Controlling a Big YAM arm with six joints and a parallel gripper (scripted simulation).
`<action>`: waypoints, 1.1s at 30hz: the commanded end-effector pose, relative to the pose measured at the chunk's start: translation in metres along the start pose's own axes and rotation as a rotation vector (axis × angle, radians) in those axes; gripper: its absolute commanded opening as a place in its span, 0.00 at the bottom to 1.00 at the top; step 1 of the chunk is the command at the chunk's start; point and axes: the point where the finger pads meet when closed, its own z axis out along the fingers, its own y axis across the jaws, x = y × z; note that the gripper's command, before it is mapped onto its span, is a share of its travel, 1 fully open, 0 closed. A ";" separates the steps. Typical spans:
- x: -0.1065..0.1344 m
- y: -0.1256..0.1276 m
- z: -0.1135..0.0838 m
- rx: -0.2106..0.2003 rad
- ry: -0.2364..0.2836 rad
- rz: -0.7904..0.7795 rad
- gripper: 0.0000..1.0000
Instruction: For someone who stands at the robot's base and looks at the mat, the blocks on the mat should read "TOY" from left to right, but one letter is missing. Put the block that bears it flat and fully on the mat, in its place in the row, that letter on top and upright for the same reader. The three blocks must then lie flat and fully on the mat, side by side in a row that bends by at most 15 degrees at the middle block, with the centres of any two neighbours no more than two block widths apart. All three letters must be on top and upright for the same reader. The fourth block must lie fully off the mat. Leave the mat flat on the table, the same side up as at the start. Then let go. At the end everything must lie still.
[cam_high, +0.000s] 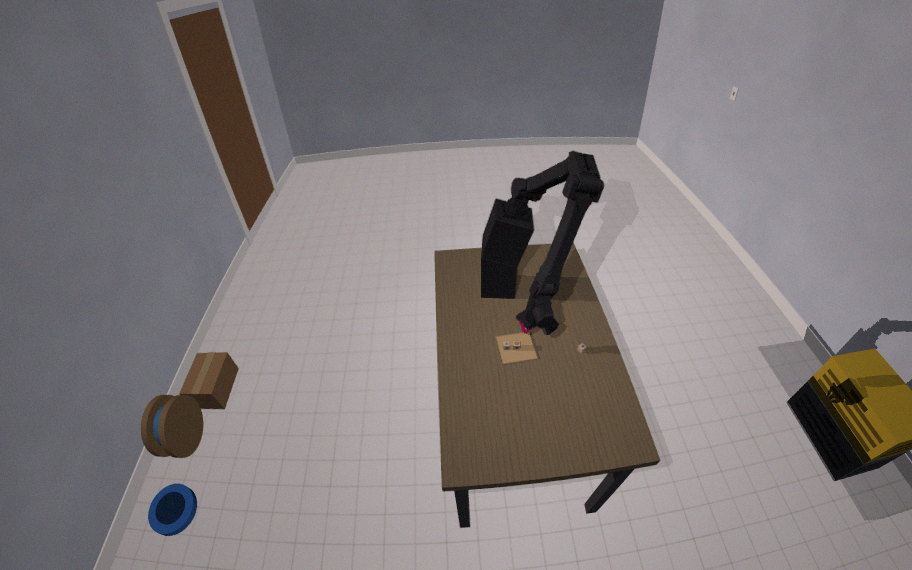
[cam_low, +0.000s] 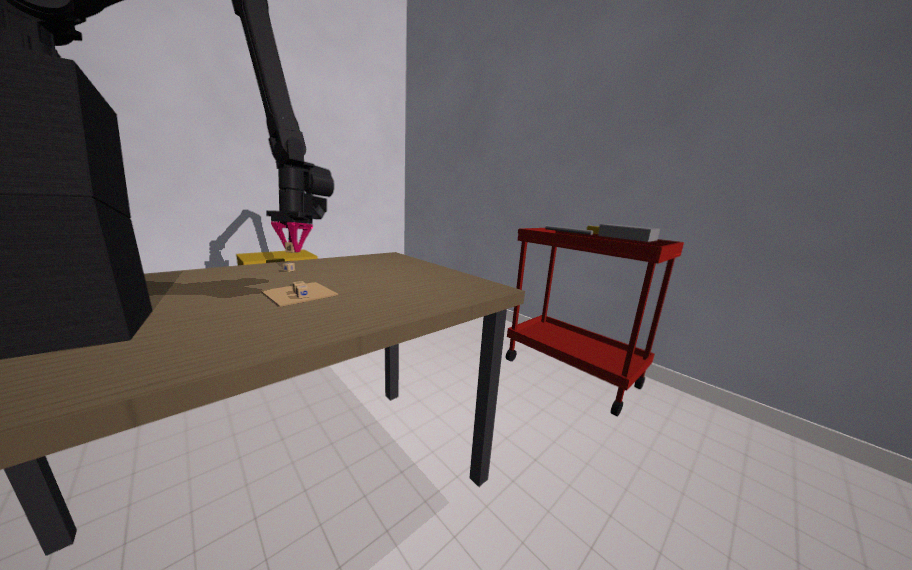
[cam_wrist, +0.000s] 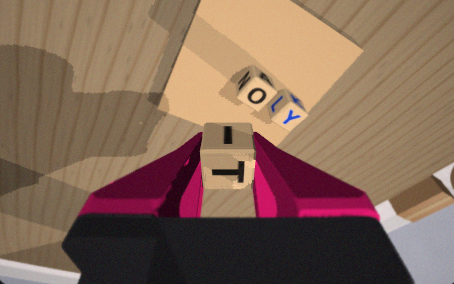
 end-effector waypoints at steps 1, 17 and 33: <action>-0.014 -0.003 -0.014 0.020 -0.053 -0.274 0.21; -0.012 -0.003 -0.009 0.054 -0.158 -0.924 0.21; -0.014 0.009 0.039 0.034 -0.140 -0.927 0.21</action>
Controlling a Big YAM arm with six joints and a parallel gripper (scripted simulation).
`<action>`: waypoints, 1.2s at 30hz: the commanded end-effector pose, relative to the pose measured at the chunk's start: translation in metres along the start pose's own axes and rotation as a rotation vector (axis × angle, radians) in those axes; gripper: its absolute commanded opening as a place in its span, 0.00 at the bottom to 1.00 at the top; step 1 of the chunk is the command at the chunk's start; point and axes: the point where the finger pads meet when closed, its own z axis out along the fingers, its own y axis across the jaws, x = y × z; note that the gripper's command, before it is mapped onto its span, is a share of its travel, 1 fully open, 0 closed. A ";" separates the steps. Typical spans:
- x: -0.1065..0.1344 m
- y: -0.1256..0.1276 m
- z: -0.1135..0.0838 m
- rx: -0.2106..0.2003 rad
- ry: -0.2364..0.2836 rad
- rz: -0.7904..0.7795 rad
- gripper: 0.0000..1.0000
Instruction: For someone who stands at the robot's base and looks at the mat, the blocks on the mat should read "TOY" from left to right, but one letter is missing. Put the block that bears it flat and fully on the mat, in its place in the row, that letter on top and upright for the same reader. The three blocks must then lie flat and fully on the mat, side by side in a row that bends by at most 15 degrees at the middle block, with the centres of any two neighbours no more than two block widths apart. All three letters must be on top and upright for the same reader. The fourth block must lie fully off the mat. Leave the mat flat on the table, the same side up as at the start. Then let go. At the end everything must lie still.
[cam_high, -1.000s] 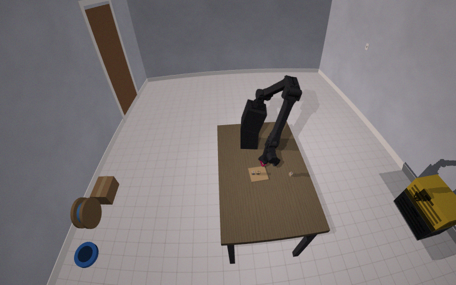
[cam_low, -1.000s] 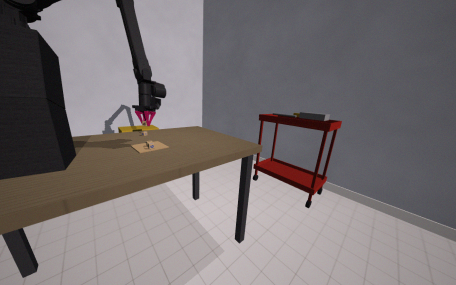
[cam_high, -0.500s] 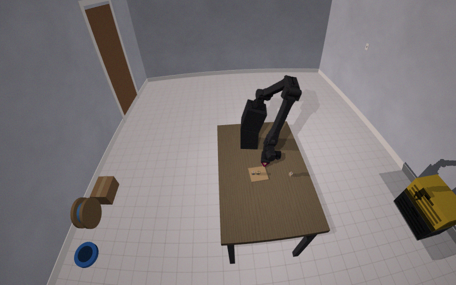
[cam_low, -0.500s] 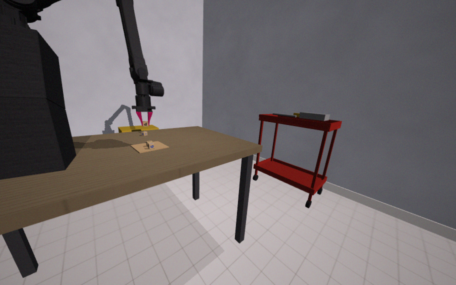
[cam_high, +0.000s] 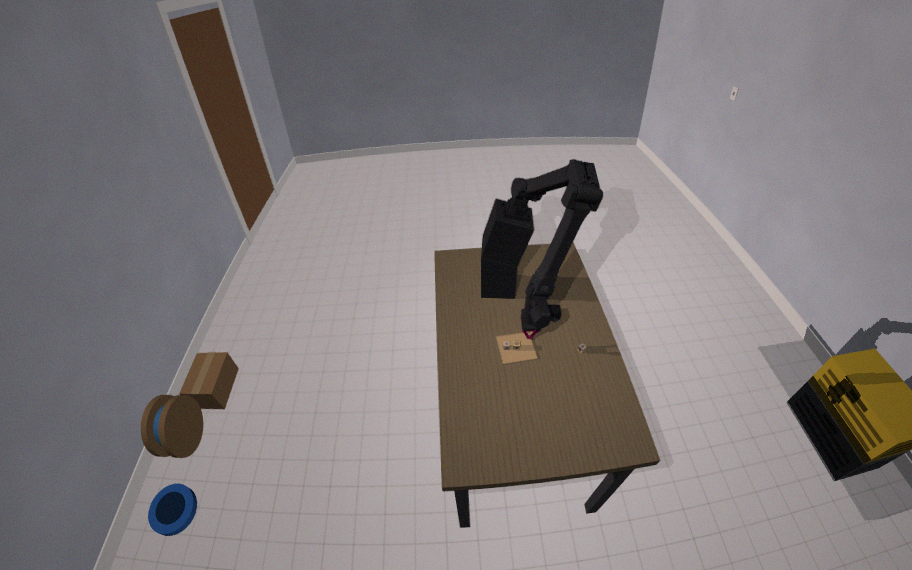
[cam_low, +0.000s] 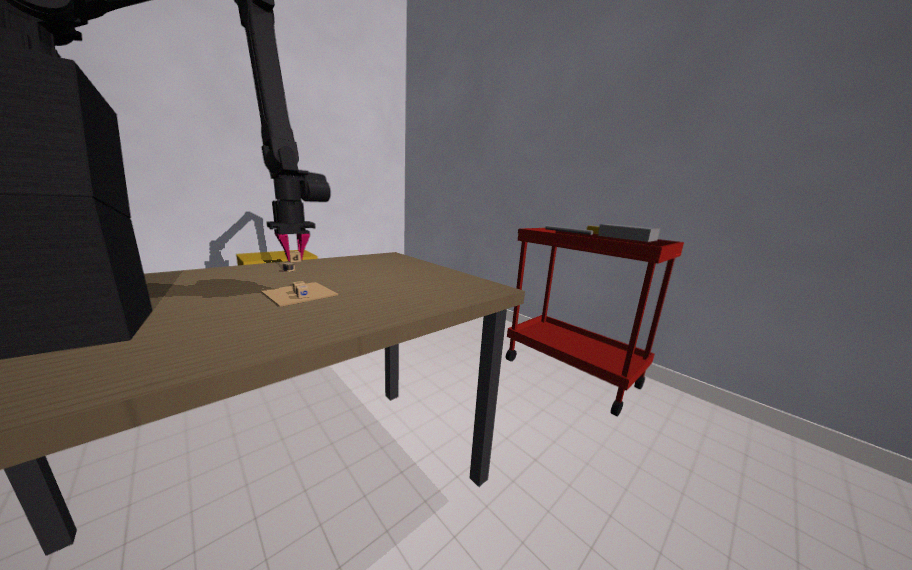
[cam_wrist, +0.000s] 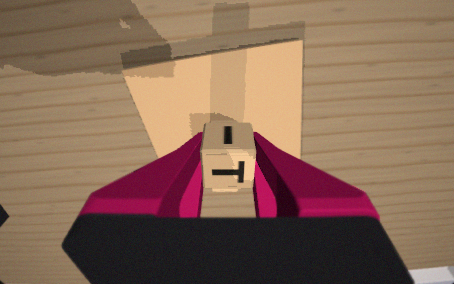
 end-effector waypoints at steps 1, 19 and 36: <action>-0.002 0.002 0.019 -0.001 -0.002 -0.001 0.21; 0.004 0.003 0.072 -0.006 0.001 0.013 0.21; 0.002 -0.001 0.066 0.004 -0.002 0.012 0.21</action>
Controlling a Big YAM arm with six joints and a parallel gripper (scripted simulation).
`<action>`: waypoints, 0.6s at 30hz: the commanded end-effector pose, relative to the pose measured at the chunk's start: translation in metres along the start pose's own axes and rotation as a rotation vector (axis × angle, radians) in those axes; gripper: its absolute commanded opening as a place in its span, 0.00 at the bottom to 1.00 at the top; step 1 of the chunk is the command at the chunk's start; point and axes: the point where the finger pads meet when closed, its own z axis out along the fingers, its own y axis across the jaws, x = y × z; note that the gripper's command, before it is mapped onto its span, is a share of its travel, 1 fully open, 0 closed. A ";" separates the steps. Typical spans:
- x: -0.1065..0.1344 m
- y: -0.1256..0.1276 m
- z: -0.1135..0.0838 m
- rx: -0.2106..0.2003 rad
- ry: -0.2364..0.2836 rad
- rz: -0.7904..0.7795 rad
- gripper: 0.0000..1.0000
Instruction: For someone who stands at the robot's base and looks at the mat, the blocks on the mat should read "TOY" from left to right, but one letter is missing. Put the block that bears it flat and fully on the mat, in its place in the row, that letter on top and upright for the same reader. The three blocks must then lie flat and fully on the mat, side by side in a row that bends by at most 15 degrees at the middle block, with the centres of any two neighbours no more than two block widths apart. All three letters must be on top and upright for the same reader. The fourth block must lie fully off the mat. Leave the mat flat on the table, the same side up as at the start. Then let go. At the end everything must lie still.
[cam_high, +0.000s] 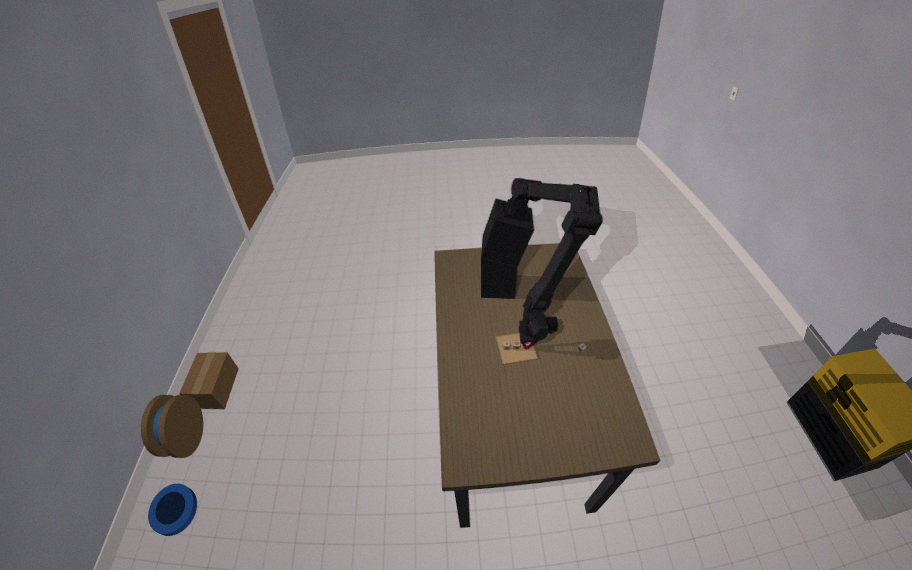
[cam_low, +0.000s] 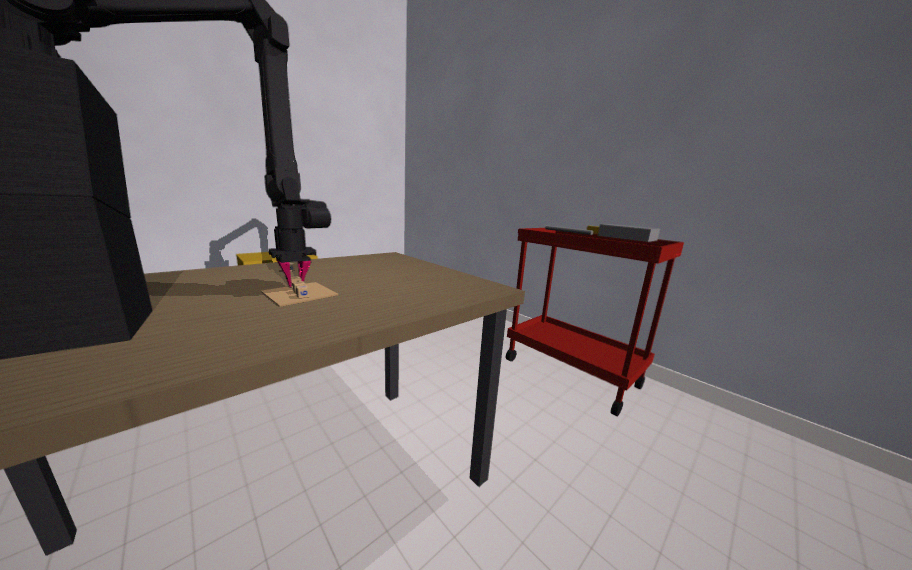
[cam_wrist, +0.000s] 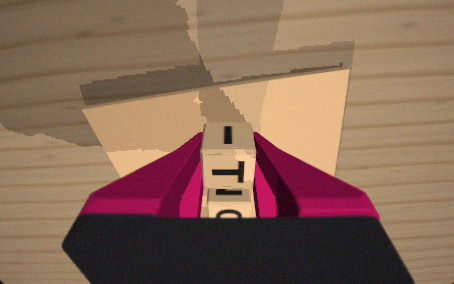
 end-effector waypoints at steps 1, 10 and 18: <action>0.000 -0.005 -0.003 0.013 -0.004 0.014 0.21; 0.000 -0.005 -0.003 0.013 -0.004 0.014 0.21; -0.002 -0.007 -0.003 0.013 -0.004 0.014 0.21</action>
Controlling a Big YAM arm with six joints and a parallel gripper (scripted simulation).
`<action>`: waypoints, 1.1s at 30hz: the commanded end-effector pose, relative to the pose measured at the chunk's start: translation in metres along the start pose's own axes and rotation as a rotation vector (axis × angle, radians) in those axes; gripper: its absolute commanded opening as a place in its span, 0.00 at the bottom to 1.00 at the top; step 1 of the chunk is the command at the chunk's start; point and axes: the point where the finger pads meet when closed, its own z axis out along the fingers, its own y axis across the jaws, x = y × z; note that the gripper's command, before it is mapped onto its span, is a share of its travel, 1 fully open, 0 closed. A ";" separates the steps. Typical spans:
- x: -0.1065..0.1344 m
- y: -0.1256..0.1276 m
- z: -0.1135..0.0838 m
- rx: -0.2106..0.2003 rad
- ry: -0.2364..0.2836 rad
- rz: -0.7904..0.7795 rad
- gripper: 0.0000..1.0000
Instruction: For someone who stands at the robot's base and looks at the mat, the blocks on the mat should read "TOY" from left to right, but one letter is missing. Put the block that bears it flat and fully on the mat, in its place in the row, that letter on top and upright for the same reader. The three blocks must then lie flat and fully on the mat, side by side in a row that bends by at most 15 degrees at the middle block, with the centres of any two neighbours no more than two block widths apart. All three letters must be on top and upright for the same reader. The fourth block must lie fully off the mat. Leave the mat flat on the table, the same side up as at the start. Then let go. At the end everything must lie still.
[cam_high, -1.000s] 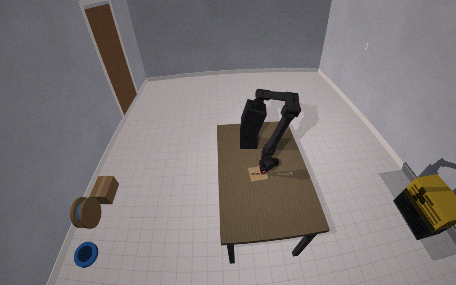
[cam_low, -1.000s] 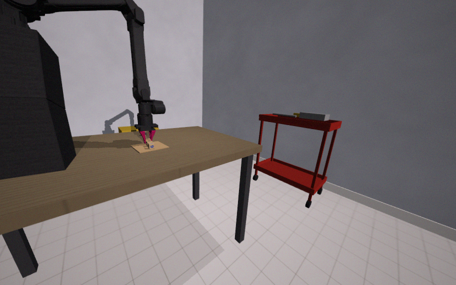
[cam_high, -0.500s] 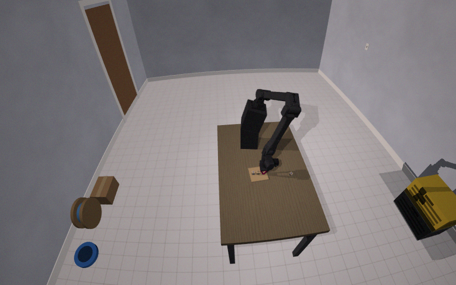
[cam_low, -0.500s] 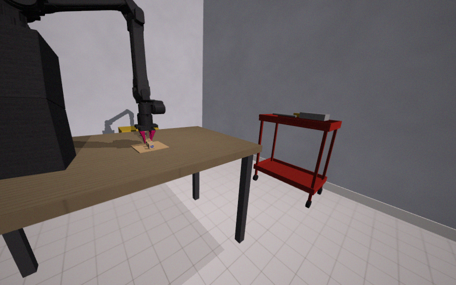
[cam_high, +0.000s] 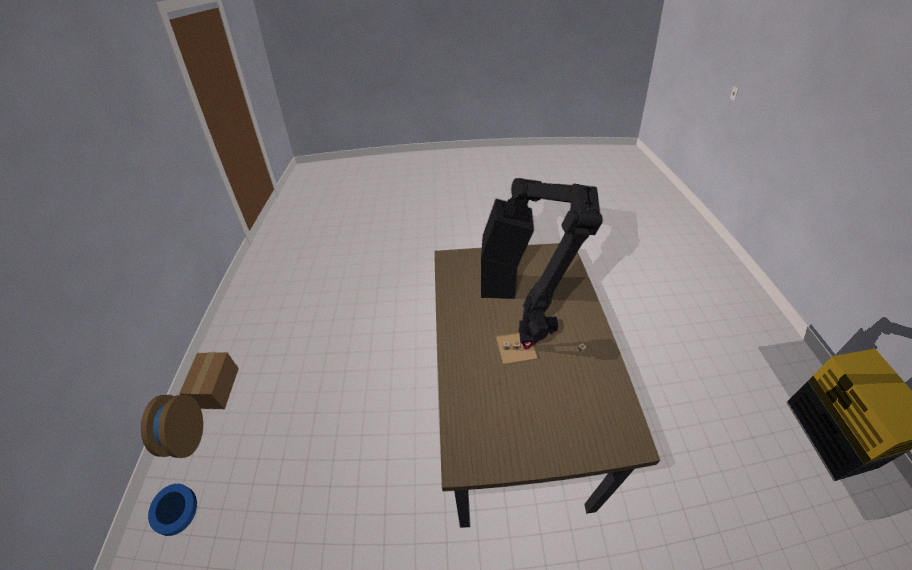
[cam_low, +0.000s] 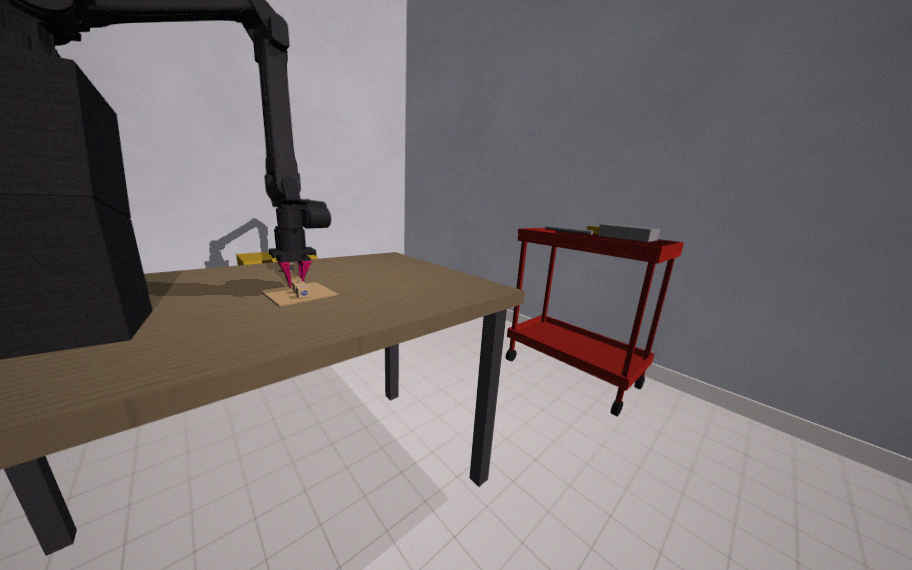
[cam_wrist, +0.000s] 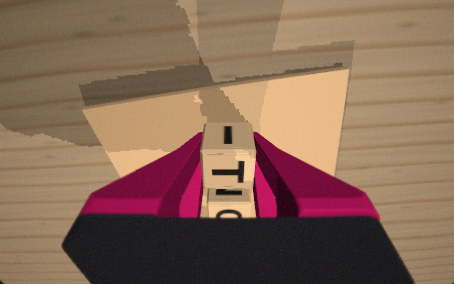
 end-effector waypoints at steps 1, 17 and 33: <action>-0.002 -0.007 -0.003 0.013 -0.004 0.012 0.21; -0.003 -0.008 -0.003 0.012 -0.004 0.010 0.21; -0.004 -0.007 -0.004 0.008 -0.003 0.007 0.21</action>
